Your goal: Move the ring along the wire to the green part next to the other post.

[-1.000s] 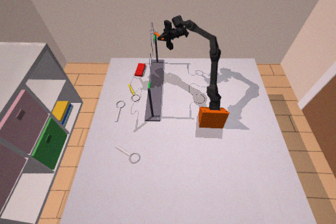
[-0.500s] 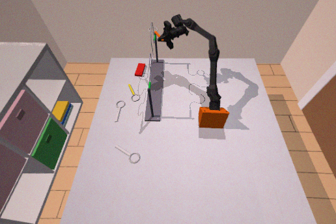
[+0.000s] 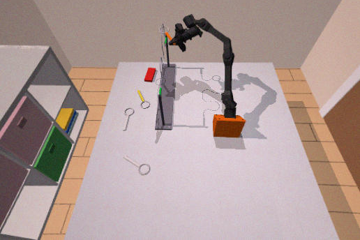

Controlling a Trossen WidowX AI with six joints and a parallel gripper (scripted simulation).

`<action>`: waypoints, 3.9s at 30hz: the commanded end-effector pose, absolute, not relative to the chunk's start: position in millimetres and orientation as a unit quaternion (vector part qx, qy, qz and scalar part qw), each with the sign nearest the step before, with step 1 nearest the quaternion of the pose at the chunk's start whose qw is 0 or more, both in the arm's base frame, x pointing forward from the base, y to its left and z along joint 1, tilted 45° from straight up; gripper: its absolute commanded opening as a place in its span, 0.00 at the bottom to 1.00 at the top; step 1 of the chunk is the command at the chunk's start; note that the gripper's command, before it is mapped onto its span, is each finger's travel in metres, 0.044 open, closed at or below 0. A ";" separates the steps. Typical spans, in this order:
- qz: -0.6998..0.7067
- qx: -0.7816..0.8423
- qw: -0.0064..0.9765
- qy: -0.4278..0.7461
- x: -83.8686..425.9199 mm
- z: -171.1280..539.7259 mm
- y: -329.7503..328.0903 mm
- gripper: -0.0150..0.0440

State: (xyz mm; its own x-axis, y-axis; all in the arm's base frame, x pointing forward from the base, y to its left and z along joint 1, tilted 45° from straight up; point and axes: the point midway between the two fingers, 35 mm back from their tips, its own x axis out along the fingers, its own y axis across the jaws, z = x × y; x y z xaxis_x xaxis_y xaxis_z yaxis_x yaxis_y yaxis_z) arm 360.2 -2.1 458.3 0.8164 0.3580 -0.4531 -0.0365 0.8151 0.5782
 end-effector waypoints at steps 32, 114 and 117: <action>0.052 0.084 0.958 0.268 362.2 453.4 -11.6 0.00; -0.077 -0.393 0.899 0.179 368.6 458.4 -41.4 0.00; -0.081 -0.409 0.892 0.175 368.8 459.1 -42.2 0.00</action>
